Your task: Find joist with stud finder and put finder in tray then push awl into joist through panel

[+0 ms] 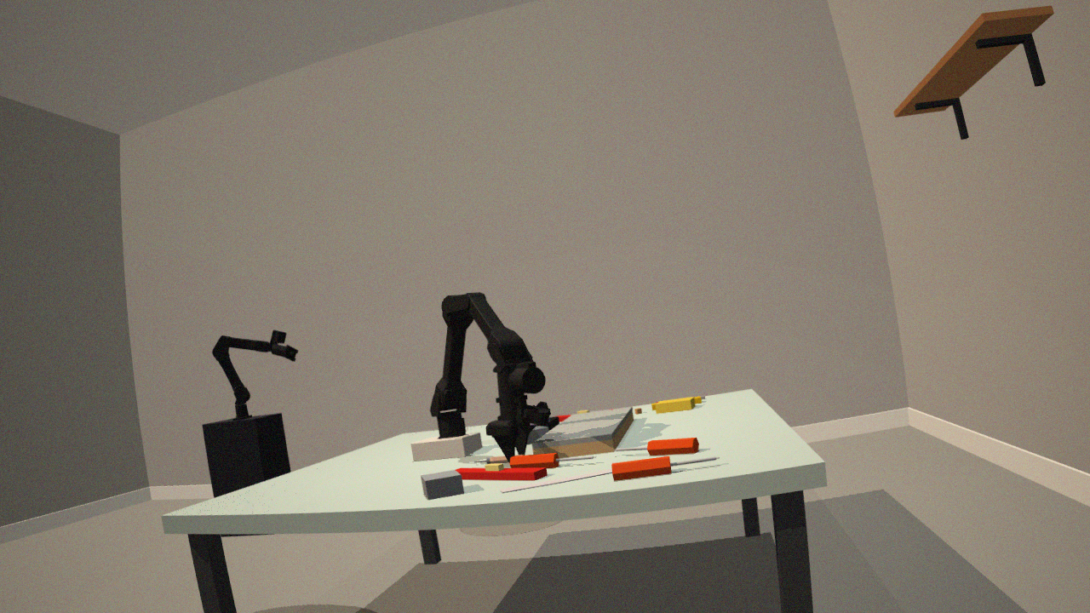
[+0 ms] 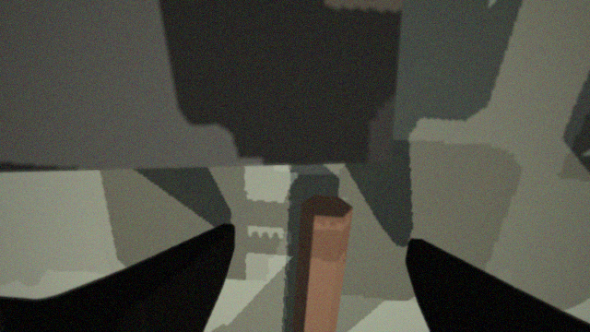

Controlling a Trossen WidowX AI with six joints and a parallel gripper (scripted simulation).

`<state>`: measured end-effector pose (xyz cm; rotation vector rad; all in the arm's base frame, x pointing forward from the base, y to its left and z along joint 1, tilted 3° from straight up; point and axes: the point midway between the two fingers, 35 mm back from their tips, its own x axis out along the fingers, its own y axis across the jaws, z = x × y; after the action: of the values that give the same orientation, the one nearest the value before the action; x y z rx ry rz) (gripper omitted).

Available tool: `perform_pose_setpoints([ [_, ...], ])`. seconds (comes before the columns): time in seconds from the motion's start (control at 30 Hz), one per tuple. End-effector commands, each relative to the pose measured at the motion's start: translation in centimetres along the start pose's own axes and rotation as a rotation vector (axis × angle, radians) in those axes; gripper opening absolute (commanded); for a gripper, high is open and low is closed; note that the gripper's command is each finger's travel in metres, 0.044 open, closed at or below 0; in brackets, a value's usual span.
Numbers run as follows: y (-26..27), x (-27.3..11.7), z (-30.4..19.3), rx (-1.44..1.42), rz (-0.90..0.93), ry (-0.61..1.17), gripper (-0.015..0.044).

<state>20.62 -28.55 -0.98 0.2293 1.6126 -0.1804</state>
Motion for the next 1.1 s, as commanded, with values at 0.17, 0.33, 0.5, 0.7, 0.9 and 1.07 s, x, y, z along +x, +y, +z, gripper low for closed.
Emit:
perform_pose_setpoints([
  [0.17, -0.1, 0.1, 0.0, -0.001, -0.004, 0.002, 0.0073],
  [0.33, -0.1, 0.1, 0.0, -0.001, -0.004, 0.002, 0.0020],
  [0.5, -0.1, -0.6, 0.0, -0.001, -0.004, 0.002, 0.0000],
  [0.7, -0.4, -4.0, 0.2, -0.001, -0.005, 0.002, 0.0000],
  [0.9, -0.4, -8.0, -0.1, -0.001, -0.005, 0.002, 0.0000],
  [1.07, -0.1, -11.3, -0.6, -0.001, -0.005, 0.002, 0.0000],
])
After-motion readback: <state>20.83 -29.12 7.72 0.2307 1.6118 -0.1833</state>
